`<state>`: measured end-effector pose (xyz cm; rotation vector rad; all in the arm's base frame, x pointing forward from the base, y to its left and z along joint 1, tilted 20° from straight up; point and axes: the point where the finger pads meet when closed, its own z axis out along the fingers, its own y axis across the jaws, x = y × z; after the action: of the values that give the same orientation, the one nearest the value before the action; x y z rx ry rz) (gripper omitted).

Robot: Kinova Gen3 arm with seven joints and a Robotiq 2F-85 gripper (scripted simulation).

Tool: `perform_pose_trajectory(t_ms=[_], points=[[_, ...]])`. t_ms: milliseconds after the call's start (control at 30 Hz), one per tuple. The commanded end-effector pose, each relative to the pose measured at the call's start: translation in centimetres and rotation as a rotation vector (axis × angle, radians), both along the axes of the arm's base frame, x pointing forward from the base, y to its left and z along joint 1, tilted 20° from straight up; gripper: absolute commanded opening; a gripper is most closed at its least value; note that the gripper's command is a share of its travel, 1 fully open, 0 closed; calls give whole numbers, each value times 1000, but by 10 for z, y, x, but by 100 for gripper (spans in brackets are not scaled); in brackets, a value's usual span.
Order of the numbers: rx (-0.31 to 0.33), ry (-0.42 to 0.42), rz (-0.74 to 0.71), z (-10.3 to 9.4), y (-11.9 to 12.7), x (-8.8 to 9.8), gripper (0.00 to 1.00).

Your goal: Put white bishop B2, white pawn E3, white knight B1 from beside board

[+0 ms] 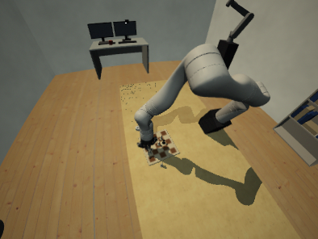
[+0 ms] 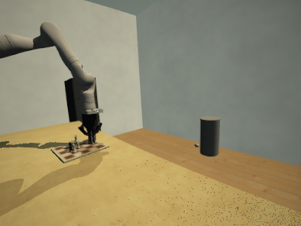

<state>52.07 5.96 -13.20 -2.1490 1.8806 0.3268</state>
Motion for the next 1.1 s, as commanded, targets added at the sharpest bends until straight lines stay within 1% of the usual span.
perform_pose_trajectory(t_ms=[0,867,900,967,1000,1067], points=[[0,-2,-1,1,-1,1,0],[0,-2,-1,1,-1,1,0],[0,-2,-1,1,-1,1,7],[0,-2,-1,1,-1,1,7],[0,-2,-1,1,-1,1,13],[0,-2,-1,1,-1,1,13]])
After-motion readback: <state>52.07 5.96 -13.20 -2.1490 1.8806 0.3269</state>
